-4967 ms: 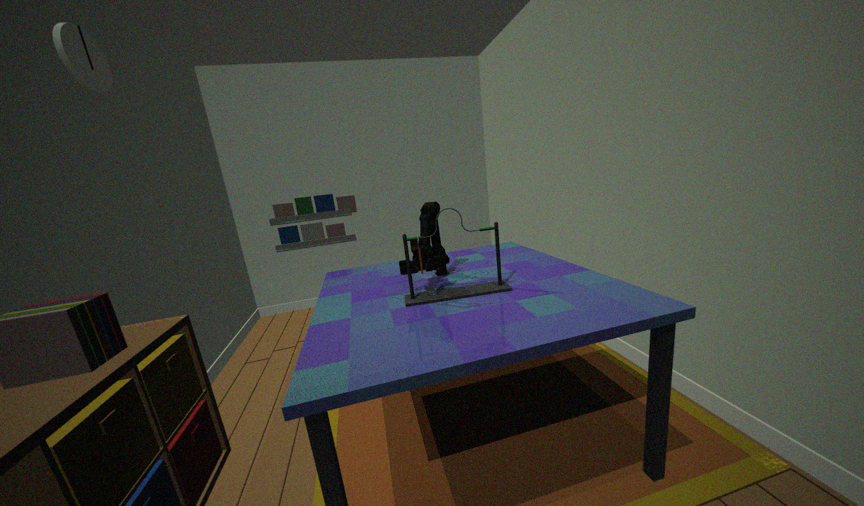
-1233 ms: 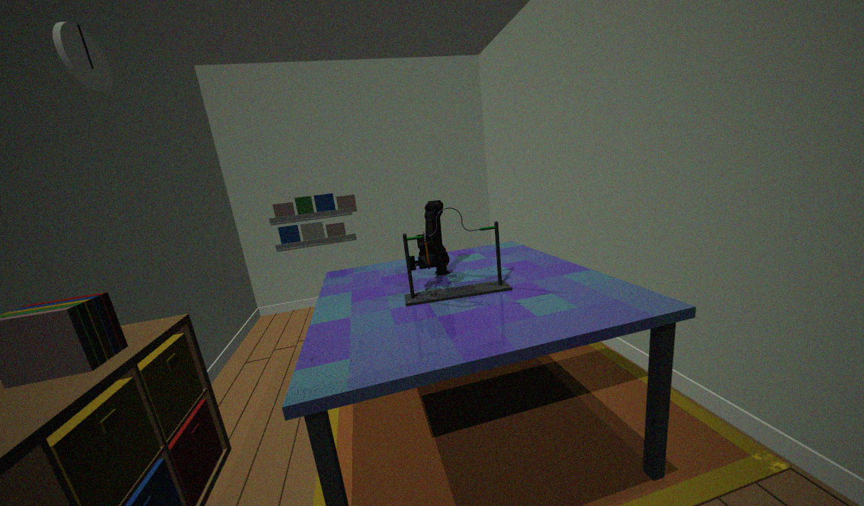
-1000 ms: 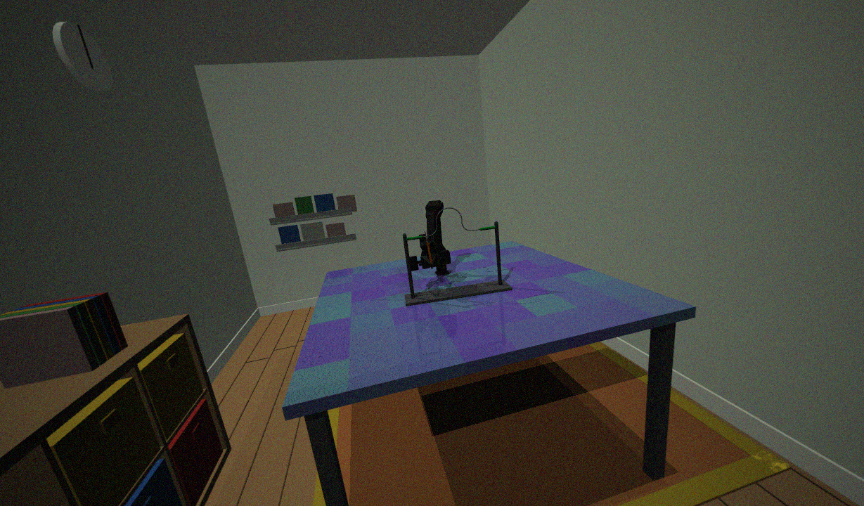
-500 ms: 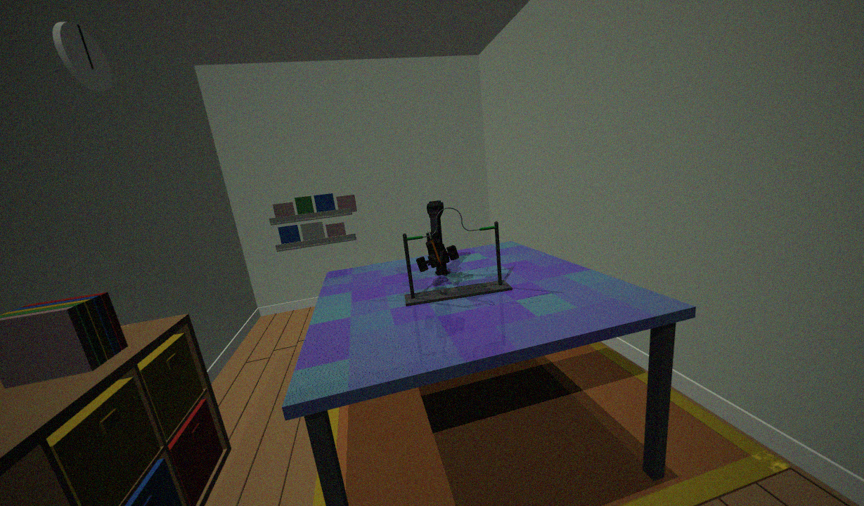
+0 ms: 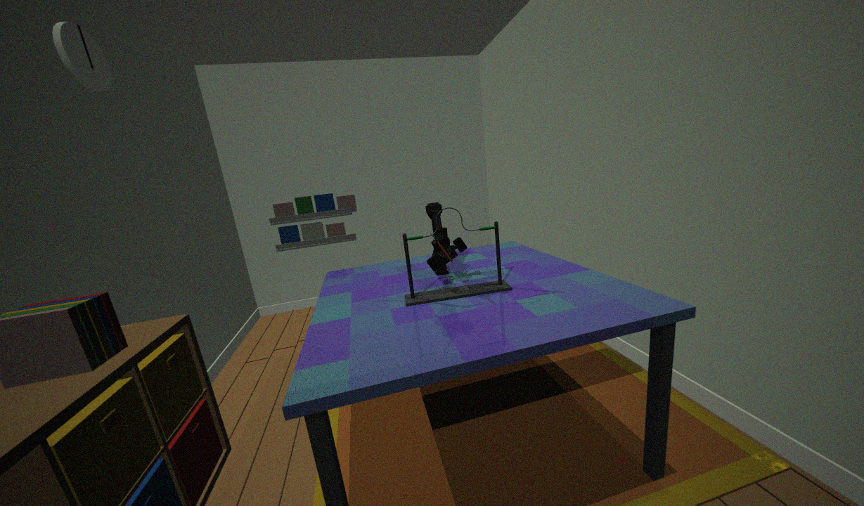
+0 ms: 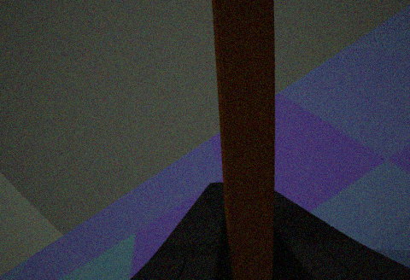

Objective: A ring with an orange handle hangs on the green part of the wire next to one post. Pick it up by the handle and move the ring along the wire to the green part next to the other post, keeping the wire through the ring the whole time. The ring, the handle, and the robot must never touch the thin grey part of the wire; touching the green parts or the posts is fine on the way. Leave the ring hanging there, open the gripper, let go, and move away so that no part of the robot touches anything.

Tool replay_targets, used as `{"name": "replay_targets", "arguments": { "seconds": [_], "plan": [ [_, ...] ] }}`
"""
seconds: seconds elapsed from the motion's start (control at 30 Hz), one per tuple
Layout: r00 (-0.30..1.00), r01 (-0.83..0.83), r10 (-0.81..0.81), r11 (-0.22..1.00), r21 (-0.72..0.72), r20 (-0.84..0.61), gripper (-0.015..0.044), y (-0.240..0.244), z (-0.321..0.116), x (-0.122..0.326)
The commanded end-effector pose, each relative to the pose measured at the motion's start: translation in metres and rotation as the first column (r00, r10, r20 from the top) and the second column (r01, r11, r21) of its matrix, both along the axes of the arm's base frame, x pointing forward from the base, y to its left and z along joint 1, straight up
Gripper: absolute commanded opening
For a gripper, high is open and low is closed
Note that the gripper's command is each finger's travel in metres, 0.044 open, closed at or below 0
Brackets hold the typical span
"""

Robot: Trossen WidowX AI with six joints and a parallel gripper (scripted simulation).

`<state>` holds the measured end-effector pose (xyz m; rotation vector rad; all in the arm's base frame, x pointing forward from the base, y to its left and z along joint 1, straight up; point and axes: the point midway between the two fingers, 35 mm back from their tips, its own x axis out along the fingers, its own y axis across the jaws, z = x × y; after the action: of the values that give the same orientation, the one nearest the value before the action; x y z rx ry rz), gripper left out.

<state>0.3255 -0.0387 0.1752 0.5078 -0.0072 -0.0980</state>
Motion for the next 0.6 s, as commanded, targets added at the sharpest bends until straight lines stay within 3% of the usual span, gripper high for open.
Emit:
{"name": "replay_targets", "arguments": {
  "seconds": [0.0, 0.57],
  "plan": [
    [1.0, -0.011, 0.011, 0.999, 0.053, 0.0, -0.015, 0.007, 0.009, -0.001],
    [0.978, -0.128, 0.183, 0.911, 0.393, -0.105, -0.015, 0.045, 0.048, -0.025]
  ]
}}
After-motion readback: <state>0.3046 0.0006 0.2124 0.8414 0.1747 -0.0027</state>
